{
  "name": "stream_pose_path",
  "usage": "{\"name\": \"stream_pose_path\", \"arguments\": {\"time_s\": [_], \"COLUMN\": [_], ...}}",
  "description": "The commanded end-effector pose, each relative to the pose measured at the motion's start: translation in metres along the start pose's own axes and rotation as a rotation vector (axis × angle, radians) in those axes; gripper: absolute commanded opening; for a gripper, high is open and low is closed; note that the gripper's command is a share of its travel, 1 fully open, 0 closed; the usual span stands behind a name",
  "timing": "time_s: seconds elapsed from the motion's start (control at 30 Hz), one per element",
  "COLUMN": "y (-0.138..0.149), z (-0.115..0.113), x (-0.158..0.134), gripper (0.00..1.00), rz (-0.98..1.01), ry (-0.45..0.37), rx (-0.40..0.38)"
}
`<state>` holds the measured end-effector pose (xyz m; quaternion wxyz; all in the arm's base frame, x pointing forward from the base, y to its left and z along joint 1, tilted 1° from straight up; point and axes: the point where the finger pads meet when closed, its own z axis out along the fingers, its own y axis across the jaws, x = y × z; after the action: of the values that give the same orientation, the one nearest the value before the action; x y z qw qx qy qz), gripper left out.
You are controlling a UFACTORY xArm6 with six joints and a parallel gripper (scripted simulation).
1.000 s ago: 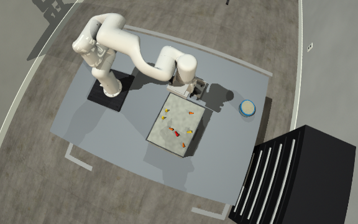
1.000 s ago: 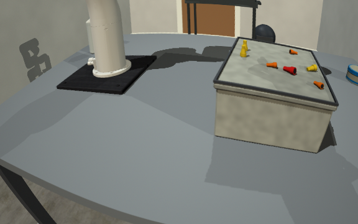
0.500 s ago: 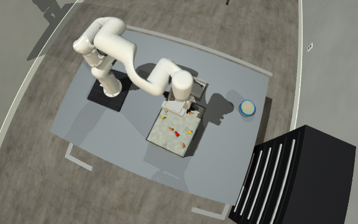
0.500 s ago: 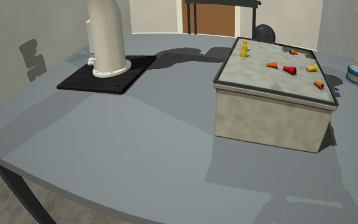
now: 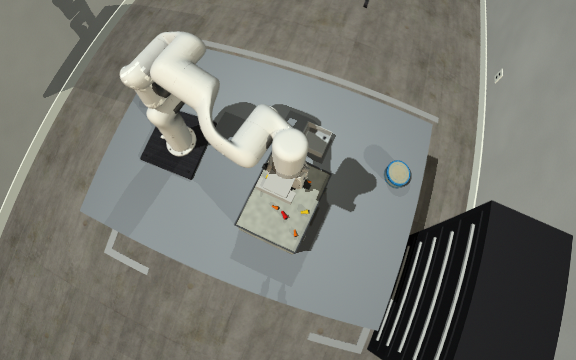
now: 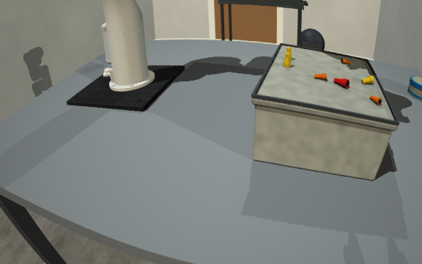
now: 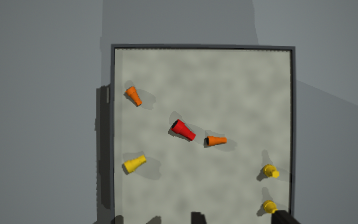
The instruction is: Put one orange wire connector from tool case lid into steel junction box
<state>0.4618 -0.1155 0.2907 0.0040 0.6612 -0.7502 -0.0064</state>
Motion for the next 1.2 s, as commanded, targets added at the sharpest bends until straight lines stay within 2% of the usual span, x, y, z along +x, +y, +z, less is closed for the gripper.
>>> {"name": "stream_pose_path", "arguments": {"time_s": [0.0,0.83,0.87,1.03,1.17], "y": [-0.001,-0.001,-0.001,-0.005,-0.015], "z": [-0.002,-0.002,-0.002,0.005,0.023], "x": [0.0,0.0,0.0,-0.004,-0.016], "gripper": [0.0,0.0,0.27,0.27,0.27], "rz": [0.001,0.001,0.001,0.068,0.246], "ry": [0.001,0.001,0.001,0.0,0.0], "rx": [0.005,0.005,0.005,0.005,0.005]}}
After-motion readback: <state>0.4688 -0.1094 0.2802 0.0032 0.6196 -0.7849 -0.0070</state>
